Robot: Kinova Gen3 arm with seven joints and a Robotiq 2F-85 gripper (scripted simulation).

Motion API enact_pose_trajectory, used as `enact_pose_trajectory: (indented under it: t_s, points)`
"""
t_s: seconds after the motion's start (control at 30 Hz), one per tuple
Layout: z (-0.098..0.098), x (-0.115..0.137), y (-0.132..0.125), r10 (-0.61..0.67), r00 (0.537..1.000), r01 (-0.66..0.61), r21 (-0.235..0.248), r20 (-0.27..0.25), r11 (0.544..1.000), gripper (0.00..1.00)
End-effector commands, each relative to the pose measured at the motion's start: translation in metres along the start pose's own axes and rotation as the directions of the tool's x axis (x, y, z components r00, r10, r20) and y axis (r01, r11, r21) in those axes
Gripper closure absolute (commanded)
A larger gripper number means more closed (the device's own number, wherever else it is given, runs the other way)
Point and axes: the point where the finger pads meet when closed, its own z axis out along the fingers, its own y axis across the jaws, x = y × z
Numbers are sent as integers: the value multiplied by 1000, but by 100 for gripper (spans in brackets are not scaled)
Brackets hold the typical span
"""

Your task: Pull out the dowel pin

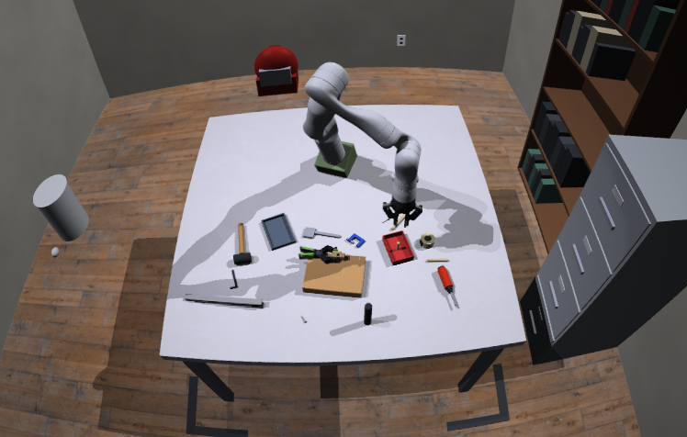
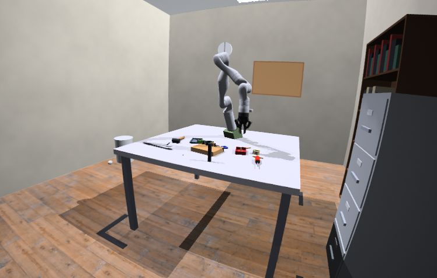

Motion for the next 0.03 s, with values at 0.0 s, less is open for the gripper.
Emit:
enact_pose_trajectory:
  t_s: [0.0]
  points:
    - [-1, 0, 0, 0, 1000, 0, -1, 1, 1000, 66]
